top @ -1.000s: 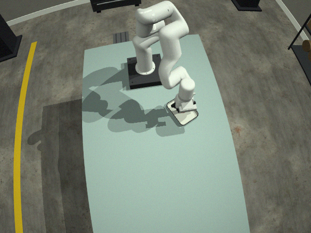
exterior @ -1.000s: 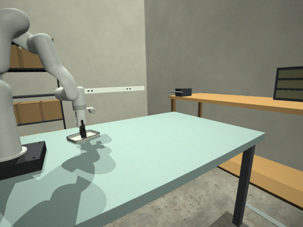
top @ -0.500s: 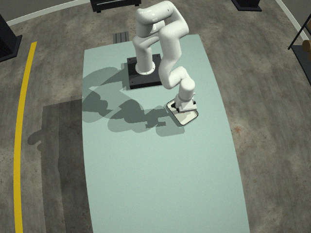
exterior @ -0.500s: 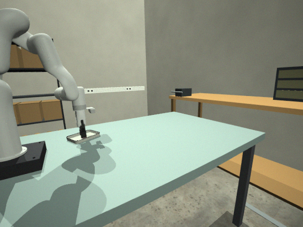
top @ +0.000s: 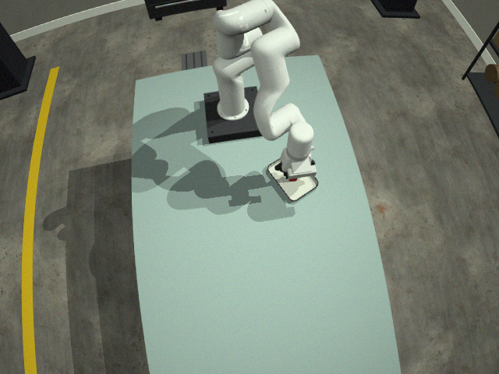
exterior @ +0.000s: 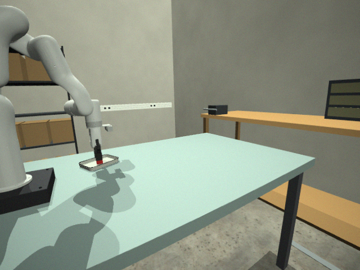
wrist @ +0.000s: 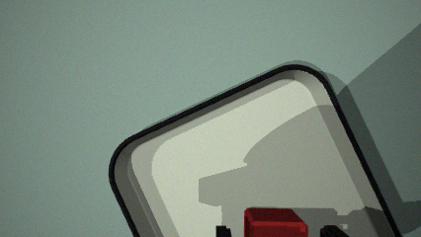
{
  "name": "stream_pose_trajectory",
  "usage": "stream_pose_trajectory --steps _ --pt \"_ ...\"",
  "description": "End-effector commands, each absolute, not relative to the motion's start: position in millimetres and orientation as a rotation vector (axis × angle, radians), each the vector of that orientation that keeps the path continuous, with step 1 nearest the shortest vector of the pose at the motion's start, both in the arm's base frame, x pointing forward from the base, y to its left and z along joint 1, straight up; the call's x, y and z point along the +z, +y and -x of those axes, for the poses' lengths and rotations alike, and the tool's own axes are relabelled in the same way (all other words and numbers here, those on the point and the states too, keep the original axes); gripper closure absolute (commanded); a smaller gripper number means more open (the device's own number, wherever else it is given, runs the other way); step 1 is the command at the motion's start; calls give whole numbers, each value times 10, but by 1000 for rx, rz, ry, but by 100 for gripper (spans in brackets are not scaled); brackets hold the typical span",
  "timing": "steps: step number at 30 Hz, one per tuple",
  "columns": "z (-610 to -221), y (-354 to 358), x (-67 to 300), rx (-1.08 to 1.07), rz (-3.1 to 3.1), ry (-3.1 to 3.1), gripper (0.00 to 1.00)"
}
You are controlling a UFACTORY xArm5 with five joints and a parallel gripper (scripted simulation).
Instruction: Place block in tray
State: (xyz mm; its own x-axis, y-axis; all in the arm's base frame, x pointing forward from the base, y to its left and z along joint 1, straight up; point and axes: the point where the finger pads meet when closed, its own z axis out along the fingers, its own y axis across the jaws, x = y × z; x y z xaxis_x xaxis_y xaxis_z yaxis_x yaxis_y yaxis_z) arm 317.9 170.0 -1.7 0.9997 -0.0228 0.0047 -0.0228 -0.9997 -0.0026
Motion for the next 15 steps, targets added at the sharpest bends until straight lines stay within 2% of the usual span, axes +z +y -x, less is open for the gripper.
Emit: stream_pose_trajectory --steps 1,15 --pt "-3185 1703 78 -10 3138 36 48" --pt "-3183 1702 333 -10 3138 36 48"
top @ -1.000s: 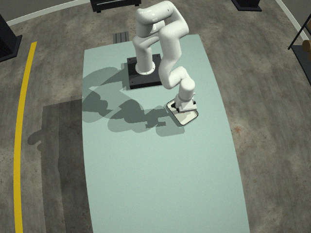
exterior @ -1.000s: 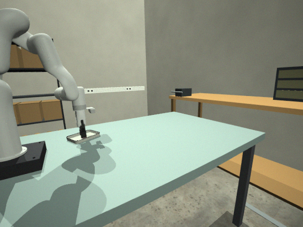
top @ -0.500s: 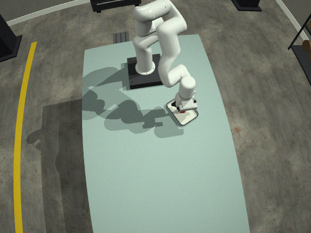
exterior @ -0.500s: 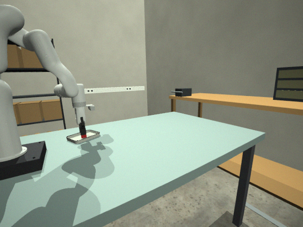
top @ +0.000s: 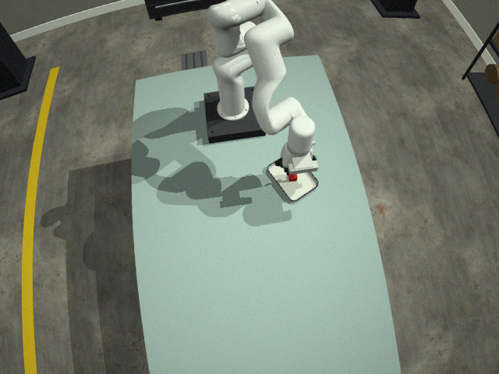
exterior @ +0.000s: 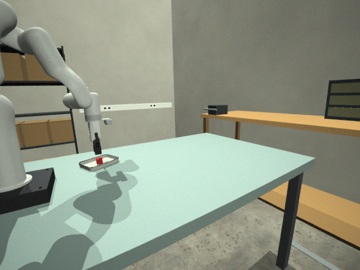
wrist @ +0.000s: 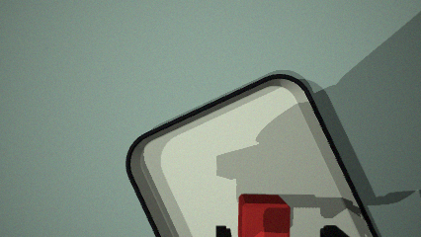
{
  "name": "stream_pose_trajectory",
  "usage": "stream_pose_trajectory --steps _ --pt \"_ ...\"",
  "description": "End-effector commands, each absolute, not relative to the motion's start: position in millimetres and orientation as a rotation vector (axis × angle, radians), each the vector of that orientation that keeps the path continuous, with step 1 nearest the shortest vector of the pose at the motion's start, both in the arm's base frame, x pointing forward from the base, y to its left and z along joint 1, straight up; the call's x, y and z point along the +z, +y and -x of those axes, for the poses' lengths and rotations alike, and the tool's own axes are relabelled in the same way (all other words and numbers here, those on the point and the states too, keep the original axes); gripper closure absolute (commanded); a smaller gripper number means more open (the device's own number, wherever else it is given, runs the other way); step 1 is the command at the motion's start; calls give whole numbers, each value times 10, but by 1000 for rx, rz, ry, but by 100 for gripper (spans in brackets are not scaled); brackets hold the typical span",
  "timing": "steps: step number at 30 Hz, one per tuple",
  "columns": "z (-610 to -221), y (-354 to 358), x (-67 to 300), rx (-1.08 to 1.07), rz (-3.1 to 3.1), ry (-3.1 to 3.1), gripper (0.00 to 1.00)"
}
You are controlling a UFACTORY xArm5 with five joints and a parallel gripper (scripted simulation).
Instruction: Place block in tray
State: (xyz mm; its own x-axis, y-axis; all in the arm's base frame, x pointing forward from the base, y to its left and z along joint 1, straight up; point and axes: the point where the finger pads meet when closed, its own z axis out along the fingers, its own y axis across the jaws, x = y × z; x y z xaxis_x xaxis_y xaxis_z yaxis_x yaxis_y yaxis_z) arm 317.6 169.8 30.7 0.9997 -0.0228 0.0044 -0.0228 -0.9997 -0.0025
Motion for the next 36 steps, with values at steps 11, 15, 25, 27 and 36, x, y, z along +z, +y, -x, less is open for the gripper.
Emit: stream_pose_trajectory --steps 11,15,25,27,36 --pt "-3183 1702 353 -10 3138 36 48" --pt "-3148 1563 354 -10 3138 36 48" --pt "-2771 370 318 -10 3142 36 48" --pt "-2691 138 306 -9 3142 36 48" --pt "-2520 -478 342 -9 3142 36 48"
